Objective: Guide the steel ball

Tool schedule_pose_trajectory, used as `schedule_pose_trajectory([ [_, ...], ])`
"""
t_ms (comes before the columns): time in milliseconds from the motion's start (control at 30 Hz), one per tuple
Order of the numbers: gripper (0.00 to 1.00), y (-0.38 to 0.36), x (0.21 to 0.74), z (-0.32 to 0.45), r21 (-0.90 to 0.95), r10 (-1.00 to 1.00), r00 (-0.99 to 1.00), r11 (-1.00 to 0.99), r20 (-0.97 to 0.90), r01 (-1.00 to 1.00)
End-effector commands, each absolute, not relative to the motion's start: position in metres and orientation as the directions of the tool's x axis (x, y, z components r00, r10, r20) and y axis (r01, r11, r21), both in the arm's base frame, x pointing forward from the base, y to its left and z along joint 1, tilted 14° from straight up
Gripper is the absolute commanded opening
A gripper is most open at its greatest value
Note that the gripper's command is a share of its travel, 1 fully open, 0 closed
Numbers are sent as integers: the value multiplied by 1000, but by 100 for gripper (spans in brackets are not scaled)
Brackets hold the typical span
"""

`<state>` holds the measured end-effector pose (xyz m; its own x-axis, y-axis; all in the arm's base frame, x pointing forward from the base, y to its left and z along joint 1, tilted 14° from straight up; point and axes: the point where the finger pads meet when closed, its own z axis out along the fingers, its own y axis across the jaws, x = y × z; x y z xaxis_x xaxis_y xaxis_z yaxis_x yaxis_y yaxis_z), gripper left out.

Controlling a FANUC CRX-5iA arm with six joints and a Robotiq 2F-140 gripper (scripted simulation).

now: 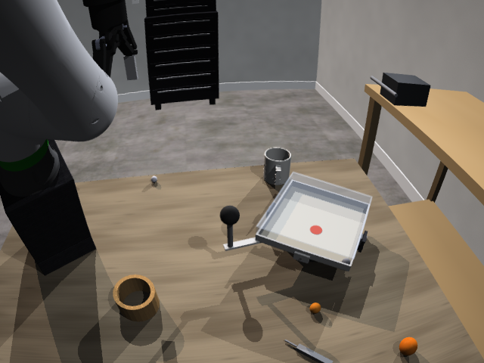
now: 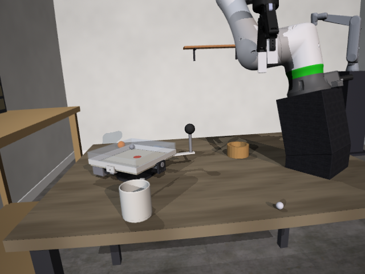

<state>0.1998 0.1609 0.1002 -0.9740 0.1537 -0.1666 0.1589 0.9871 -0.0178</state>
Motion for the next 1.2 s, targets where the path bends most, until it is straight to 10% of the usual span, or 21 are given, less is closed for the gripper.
schedule_pose_trajectory([
  [0, 100, 161, 200, 100, -17, 154, -974, 987, -167, 159],
  [667, 100, 161, 204, 100, -15, 178, -969, 983, -169, 183],
  [1167, 100, 123, 316, 80, 36, 635, -743, 765, -211, 643],
])
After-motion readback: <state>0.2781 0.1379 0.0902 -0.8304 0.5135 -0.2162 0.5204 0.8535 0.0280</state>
